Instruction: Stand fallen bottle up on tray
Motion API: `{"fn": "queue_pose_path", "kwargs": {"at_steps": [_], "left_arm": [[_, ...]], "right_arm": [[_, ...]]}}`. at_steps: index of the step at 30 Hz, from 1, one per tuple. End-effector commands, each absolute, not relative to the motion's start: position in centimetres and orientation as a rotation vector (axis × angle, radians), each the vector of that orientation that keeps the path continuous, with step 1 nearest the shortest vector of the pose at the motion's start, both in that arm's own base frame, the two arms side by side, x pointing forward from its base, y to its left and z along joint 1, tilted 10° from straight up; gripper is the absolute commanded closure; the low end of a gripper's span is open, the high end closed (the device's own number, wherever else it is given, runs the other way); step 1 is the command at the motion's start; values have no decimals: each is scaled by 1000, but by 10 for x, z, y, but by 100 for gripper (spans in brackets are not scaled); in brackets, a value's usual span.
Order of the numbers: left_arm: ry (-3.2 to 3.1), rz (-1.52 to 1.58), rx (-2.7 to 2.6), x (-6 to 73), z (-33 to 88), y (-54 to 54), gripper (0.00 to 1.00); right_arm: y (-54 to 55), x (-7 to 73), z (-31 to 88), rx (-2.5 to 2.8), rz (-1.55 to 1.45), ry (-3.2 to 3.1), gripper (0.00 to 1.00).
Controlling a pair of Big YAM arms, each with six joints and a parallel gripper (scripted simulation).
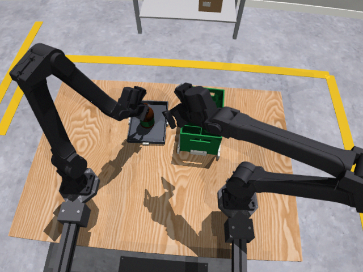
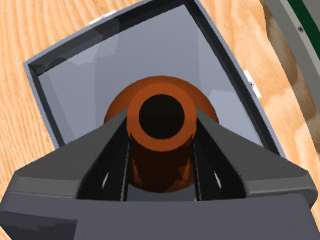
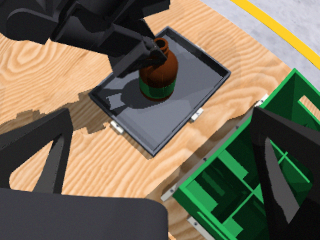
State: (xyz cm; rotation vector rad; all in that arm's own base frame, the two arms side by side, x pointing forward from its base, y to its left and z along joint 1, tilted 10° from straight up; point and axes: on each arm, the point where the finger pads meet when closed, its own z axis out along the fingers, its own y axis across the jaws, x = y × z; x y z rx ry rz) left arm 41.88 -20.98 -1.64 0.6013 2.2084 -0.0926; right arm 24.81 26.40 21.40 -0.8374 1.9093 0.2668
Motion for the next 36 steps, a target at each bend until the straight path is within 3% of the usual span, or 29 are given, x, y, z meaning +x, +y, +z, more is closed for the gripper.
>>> {"fn": "queue_pose_path", "kwargs": {"at_steps": [1, 8, 13, 14, 16, 17, 36], "left_arm": [[2172, -95, 593, 439, -4, -216, 76], [2189, -89, 599, 441, -8, -216, 76], [2173, -96, 592, 437, -3, -216, 19], [2158, -101, 587, 438, 3, -217, 13], [2158, -101, 587, 438, 3, -217, 13], [2166, -101, 590, 435, 3, -216, 1], [2217, -106, 606, 389, 1, -202, 0]], "right_arm": [[274, 254, 243, -809, 293, 1871, 0], [274, 254, 243, -809, 293, 1871, 0], [274, 254, 243, -809, 293, 1871, 0], [274, 254, 243, -809, 293, 1871, 0], [274, 254, 243, -809, 293, 1871, 0], [274, 254, 243, -809, 293, 1871, 0], [274, 254, 243, -809, 293, 1871, 0]]}}
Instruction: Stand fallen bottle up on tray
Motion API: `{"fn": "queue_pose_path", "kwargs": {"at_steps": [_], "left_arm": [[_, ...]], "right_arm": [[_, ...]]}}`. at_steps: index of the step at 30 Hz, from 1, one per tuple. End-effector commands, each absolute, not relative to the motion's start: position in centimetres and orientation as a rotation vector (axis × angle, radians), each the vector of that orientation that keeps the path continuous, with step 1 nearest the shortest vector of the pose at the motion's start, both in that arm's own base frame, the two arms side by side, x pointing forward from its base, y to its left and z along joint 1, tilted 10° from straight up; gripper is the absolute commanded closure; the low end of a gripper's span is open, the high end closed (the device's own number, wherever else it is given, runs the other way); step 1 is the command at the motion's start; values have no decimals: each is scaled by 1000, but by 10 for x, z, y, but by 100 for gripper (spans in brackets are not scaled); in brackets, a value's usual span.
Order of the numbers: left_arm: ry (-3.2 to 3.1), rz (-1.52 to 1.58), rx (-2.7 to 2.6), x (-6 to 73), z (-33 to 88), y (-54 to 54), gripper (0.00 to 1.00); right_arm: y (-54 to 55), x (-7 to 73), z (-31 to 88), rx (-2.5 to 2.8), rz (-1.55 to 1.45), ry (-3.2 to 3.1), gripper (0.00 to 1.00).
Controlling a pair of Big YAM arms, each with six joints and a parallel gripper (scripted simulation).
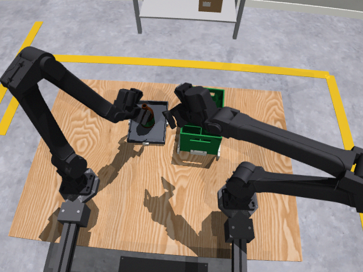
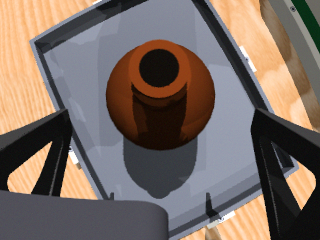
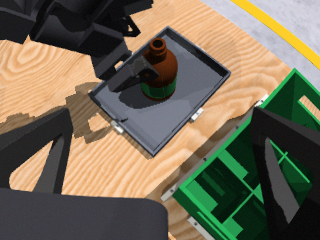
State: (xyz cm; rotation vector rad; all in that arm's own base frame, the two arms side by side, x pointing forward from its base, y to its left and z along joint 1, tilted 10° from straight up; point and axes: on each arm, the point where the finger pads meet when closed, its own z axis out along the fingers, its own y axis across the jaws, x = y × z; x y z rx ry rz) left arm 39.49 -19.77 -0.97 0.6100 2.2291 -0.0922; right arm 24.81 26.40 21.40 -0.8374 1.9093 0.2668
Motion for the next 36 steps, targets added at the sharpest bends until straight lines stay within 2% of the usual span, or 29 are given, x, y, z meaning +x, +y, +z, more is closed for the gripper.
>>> {"fn": "queue_pose_path", "kwargs": {"at_steps": [1, 12, 36], "left_arm": [[2217, -106, 607, 388, 2, -201, 0], [2218, -104, 606, 343, 36, -183, 0], [2178, -107, 585, 363, 56, -193, 0]], "right_arm": [[274, 254, 243, -809, 293, 1871, 0], [274, 254, 243, -809, 293, 1871, 0], [274, 254, 243, -809, 293, 1871, 0]]}}
